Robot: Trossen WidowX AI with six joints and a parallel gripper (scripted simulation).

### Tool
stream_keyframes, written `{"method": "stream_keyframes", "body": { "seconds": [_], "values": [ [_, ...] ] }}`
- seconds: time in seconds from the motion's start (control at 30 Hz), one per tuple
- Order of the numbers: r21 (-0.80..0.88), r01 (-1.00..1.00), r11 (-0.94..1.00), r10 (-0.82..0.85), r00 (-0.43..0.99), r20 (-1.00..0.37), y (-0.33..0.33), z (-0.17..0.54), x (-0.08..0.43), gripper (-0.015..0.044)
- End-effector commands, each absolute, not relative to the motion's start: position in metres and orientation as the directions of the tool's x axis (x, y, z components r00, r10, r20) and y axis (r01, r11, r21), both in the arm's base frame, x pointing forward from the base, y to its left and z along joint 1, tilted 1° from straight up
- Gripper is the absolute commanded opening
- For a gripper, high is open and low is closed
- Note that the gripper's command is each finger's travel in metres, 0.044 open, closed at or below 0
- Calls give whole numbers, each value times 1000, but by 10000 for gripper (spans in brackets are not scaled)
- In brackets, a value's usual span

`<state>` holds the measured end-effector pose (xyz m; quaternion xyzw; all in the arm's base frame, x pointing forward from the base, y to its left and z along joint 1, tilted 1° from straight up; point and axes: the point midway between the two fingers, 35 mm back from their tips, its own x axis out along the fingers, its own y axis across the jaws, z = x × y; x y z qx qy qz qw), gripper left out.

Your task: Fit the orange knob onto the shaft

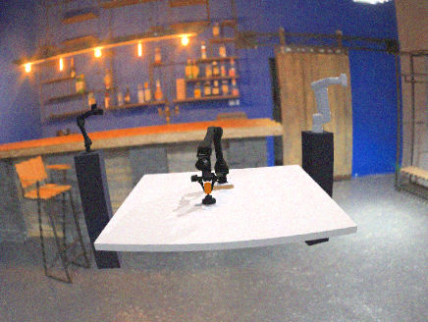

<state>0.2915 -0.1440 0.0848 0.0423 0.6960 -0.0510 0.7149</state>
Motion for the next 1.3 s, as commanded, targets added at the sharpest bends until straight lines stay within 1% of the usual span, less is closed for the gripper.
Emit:
{"method": "stream_keyframes", "body": {
  "seconds": [0.0, 0.93, 1.03, 1.17, 1.27],
  "values": [
    [-7, 136, 991, -12, 36, -999, -144, 84, 293, 0],
    [-7, 136, 991, -12, 36, -999, -141, 87, 287, 0],
    [-9, 83, 997, -12, 36, -999, -141, 87, 287, 0],
    [-14, -62, 998, -12, 36, -999, -141, 86, 288, 0],
    [-15, -73, 997, -12, 36, -999, -142, 85, 289, 0]
  ]
}}
